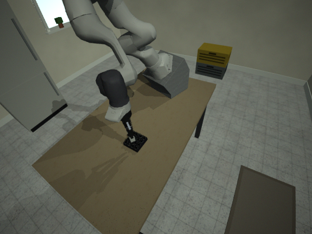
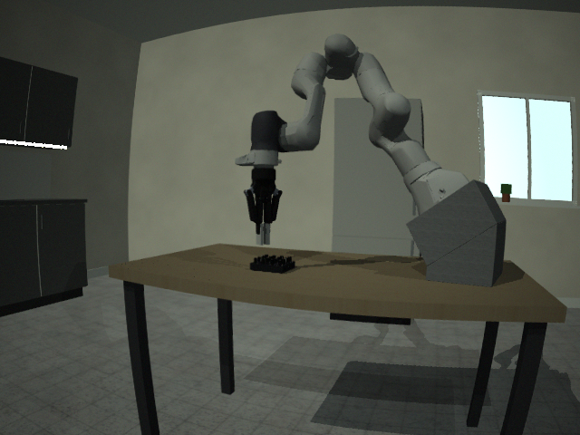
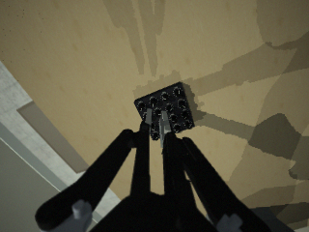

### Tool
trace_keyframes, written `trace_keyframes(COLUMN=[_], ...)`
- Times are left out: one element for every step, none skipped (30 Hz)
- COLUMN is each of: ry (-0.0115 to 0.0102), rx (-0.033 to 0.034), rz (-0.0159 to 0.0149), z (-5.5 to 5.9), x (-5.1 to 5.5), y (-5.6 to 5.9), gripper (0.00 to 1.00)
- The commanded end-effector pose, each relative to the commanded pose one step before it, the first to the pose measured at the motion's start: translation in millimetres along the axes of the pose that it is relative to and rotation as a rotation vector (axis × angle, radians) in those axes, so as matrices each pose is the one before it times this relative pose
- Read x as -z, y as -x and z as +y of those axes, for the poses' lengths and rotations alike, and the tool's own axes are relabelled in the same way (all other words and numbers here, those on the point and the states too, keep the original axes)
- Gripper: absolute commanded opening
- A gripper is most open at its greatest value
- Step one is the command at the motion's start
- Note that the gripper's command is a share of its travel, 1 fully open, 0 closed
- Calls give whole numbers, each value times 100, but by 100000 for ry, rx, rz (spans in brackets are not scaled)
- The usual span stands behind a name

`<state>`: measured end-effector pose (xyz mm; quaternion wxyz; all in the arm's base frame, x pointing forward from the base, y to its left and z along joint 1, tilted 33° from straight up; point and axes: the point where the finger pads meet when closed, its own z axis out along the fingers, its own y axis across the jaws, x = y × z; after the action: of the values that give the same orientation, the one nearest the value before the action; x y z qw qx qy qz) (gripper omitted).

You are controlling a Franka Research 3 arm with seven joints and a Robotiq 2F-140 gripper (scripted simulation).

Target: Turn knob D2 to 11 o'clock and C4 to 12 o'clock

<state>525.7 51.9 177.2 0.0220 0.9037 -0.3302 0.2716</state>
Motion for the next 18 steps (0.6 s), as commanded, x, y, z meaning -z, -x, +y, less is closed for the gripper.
trace_keyframes(ry=[-389, -1, -1, -1, -1, -1, -1, -1, -1, -1, -2, -2, -2, -2, 0, 0, -6, -2], rx=[-15560, -1581, -1594, -1601, -1598, -1601, -1600, -1598, -1597, -1597, -1597, -1597, -1597, -1598, 0, 0, -4289, -1520], rz=[1473, 0, 0, 0, 0, 1, 1, 1, 1, 1, 1, 2, 2, 2, 0, 0, 6, 2], z=[106, 20, 20, 19, 19, 18, 17, 16, 16, 15, 14, 13, 13, 12, 0, 0, 30, 9], x=[97, 18, 18, 18, 18, 18, 18, 18, 18, 18, 18, 18, 18, 18, 0, 0, 49, 17], y=[-14, -46, -47, -47, -48, -48, -48, -48, -49, -49, -49, -49, -50, -50, 0, 0, -134, -48], gripper=[12, 12, 12, 12, 12, 12, 12, 12, 12, 12, 12, 12, 12, 12, 12, 12, 12, 12])
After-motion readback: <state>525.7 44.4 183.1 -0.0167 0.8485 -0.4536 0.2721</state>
